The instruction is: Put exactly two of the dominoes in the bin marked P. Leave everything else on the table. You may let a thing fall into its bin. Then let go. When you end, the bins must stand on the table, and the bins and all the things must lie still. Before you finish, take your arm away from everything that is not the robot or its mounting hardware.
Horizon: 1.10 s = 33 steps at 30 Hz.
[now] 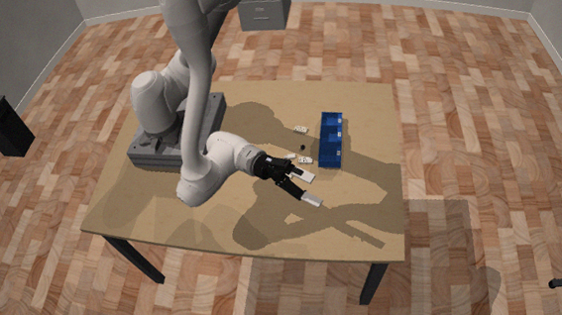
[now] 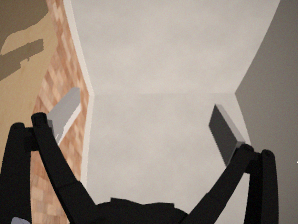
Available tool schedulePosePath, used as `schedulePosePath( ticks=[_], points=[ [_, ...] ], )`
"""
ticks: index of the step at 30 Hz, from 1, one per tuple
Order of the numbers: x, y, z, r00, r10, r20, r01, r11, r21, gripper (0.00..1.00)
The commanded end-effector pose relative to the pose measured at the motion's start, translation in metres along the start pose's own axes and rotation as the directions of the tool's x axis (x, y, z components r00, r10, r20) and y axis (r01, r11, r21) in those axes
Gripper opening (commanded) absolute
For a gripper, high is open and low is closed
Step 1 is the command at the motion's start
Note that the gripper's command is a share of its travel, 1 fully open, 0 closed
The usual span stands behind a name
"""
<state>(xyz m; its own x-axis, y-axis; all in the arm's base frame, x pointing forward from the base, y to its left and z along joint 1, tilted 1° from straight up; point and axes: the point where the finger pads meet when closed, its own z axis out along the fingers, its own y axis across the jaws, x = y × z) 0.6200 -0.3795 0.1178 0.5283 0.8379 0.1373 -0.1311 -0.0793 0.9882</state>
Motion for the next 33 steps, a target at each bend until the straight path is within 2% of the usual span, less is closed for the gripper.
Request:
schedulePosePath(
  ticks=[1,2,3,6,9,11,13,15,17,19,22,24,26,28,30,33],
  points=[
    [0.0,0.0,0.0,1.0,0.0,0.0,0.0,1.0,0.0,1.0],
    [0.0,0.0,0.0,1.0,0.0,0.0,0.0,1.0,0.0,1.0],
    [0.006,0.0,-0.006,0.999,0.019,0.026,-0.02,0.999,0.038,0.05],
    [0.03,0.002,0.003,0.994,-0.052,-0.098,0.052,0.999,0.001,0.05],
    [0.038,0.003,0.006,0.994,-0.052,-0.098,0.052,0.999,0.001,0.05],
    [0.054,0.005,0.007,0.978,-0.1,-0.184,0.1,0.995,-0.008,0.05],
    [0.071,0.006,0.008,0.975,-0.107,-0.196,0.107,0.994,-0.01,0.05],
    [0.075,0.006,0.008,0.975,-0.107,-0.196,0.107,0.994,-0.01,0.05],
    [0.092,0.008,0.008,0.948,-0.157,-0.278,0.155,0.988,-0.028,0.05],
    [0.092,0.008,0.008,0.948,-0.157,-0.278,0.155,0.988,-0.028,0.05],
    [0.112,0.009,0.008,0.943,-0.164,-0.29,0.162,0.986,-0.031,0.05],
    [0.129,0.011,0.006,0.905,-0.215,-0.366,0.209,0.976,-0.057,0.05],
    [0.145,0.012,0.005,0.898,-0.223,-0.378,0.216,0.974,-0.062,0.05],
    [0.148,0.012,0.004,0.898,-0.223,-0.378,0.216,0.974,-0.062,0.05],
    [0.164,0.013,0.001,0.851,-0.275,-0.448,0.26,0.961,-0.097,0.05],
    [0.183,0.015,-0.002,0.841,-0.284,-0.46,0.267,0.958,-0.104,0.05]
  ],
)
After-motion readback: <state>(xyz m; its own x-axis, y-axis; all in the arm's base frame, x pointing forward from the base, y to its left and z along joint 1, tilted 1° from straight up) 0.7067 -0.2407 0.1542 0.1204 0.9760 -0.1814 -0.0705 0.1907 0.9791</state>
